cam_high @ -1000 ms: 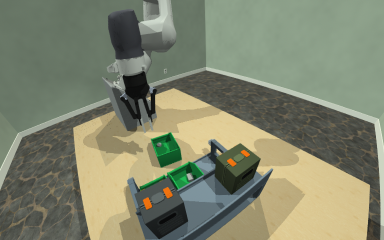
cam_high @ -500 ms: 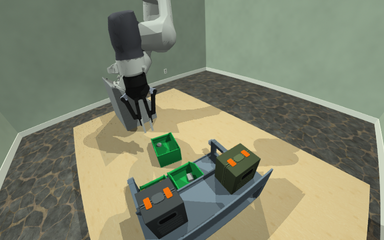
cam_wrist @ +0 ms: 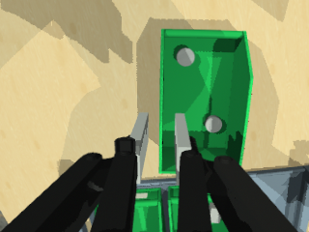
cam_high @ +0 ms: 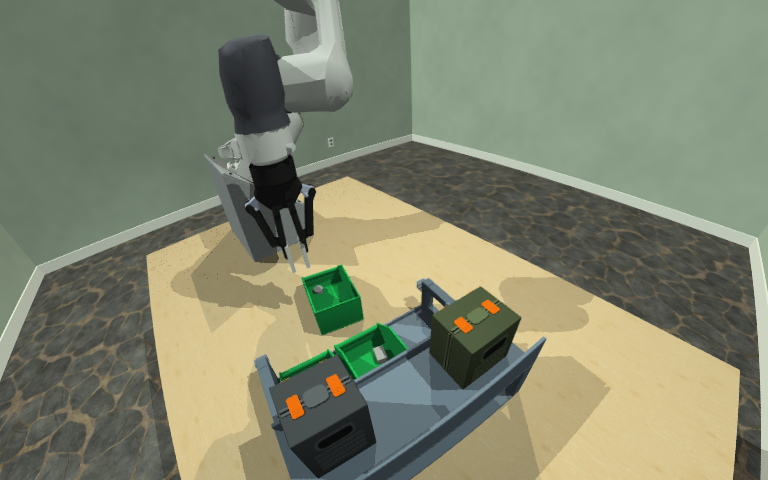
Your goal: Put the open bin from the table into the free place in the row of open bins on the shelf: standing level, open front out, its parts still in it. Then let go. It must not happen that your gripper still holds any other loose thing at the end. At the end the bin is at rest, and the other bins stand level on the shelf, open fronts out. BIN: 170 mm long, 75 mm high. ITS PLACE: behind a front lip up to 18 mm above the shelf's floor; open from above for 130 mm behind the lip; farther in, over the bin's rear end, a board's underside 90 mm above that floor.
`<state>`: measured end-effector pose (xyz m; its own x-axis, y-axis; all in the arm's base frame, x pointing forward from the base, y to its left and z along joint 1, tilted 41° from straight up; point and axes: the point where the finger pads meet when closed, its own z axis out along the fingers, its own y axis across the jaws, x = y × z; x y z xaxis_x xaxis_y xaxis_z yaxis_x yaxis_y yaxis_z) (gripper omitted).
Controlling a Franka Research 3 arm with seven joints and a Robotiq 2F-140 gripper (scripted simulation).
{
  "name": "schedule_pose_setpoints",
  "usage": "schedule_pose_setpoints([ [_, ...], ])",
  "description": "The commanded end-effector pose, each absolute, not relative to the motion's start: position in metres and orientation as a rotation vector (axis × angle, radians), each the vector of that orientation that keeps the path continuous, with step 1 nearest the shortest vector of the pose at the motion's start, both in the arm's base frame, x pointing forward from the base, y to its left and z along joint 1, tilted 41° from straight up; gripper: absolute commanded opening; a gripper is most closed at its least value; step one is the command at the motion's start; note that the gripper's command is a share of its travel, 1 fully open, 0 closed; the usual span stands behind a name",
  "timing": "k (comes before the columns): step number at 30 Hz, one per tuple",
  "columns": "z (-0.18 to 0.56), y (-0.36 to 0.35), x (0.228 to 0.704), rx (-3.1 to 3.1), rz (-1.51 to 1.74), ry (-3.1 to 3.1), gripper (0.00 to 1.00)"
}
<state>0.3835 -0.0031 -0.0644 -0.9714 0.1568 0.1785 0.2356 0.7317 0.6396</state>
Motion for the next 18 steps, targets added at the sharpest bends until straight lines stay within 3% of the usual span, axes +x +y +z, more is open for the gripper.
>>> schedule_pose_setpoints([
  [1, -0.072, 0.0, 0.385, -0.322, -1.056, -2.827, 0.15],
  [18, -0.093, 0.019, 0.385, -0.322, -1.056, -2.827, 0.15],
])
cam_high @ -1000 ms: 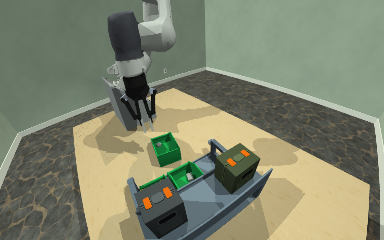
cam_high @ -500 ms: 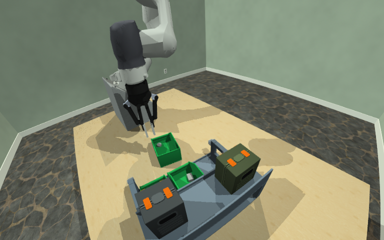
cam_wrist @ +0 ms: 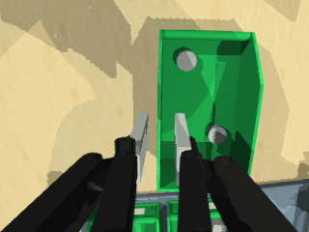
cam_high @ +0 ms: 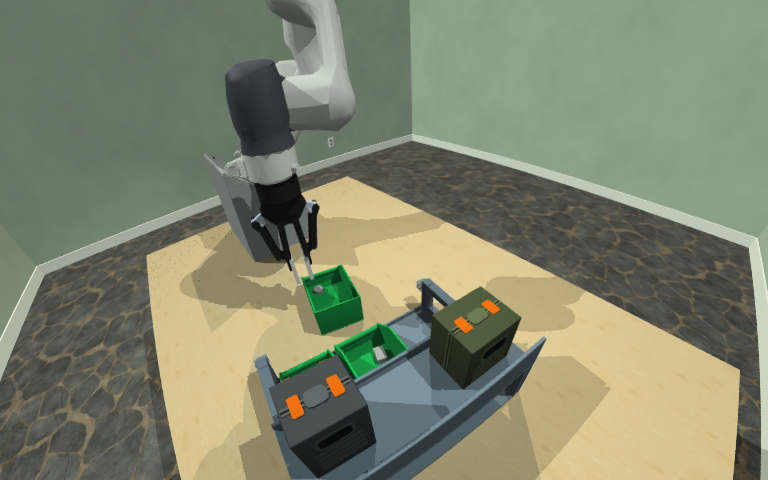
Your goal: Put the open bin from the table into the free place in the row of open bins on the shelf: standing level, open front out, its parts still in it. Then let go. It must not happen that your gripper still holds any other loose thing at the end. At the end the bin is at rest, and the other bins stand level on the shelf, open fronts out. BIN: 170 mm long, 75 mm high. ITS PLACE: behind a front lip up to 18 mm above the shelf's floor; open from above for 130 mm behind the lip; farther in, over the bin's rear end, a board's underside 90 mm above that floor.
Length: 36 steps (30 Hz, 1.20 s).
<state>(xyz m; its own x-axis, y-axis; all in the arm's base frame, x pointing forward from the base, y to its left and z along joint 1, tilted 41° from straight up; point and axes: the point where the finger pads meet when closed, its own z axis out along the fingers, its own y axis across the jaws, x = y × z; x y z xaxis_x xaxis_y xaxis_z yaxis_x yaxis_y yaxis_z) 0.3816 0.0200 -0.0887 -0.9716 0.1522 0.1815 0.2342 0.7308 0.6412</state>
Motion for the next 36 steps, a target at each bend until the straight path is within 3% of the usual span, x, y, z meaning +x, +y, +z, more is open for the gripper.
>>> schedule_pose_setpoints([
  [1, -0.0945, 0.0204, 0.3852, -0.322, -1.056, -2.827, 0.15],
  [36, -0.1014, 0.0264, 0.3854, -0.322, -1.056, -2.827, 0.15],
])
